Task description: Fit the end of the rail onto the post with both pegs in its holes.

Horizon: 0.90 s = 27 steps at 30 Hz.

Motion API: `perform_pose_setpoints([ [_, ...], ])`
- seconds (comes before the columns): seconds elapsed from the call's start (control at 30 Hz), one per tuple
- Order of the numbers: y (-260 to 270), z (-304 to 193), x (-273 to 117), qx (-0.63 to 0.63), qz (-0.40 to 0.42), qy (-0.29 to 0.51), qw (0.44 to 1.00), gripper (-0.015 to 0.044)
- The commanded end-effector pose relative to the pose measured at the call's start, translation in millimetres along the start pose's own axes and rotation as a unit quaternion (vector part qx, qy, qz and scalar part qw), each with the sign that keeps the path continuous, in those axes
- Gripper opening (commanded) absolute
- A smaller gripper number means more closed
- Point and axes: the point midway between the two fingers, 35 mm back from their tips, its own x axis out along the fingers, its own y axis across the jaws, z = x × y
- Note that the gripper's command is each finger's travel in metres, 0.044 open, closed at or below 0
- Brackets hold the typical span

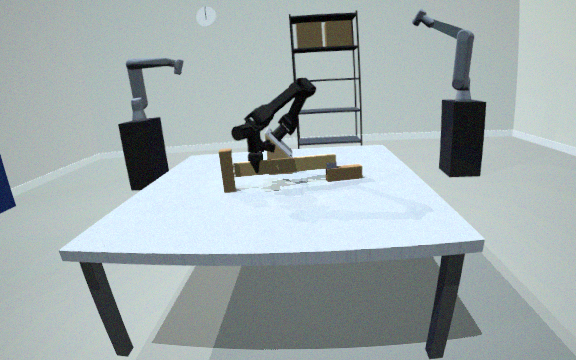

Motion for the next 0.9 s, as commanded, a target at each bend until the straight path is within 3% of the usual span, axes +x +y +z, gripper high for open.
perform_pose_setpoints([
  [0.0, -0.9, -2.4, -2.0, -0.001, -0.003, 0.001, 1.0, 0.0],
  [0.43, -1.1, -6.5, -1.6, -0.001, -0.003, 0.001, 1.0, 0.0],
  [0.87, -0.2, -4.3, -0.1, 0.0, 0.0, 0.0, 1.0, 0.0341],
])
